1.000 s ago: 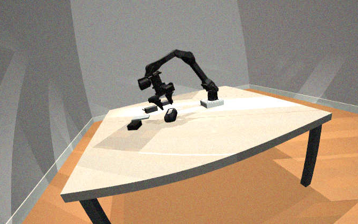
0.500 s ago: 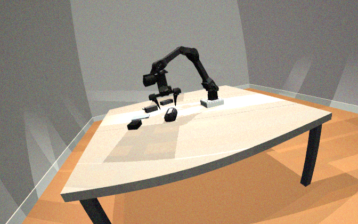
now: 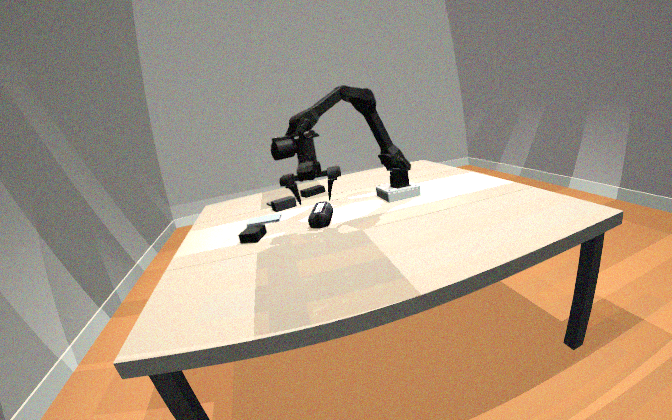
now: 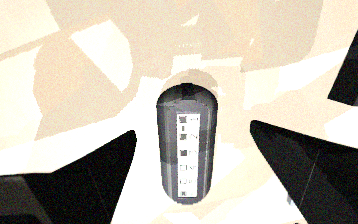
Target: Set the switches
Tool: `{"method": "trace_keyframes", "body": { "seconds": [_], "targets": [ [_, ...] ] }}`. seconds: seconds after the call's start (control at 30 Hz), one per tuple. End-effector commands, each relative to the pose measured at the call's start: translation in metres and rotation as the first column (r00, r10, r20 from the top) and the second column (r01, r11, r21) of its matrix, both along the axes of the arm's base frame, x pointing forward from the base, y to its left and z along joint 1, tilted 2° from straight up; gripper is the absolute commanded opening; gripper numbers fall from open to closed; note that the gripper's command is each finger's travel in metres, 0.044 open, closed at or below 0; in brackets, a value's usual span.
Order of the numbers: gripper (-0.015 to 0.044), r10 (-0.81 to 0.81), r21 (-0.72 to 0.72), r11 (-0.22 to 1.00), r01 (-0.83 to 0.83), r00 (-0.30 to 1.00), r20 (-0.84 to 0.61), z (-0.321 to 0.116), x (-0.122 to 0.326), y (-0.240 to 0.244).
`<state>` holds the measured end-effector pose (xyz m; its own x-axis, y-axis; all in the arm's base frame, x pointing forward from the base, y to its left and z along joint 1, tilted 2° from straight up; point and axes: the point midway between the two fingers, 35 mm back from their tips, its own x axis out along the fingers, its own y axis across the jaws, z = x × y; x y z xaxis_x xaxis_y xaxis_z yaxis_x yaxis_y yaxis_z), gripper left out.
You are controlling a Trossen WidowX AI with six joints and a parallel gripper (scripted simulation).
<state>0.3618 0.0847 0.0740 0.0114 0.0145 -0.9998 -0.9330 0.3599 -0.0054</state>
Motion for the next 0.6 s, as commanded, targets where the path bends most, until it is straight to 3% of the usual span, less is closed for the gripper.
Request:
{"method": "trace_keyframes", "body": {
  "seconds": [0.0, 0.57],
  "targets": [
    [0.044, -0.014, -0.005, 1.0, 0.014, 1.0, -0.002, -0.007, 0.0, 0.0],
    [0.044, -0.045, -0.015, 0.999, 0.045, 0.999, -0.003, -0.034, 0.001, 0.001]
  ]
}}
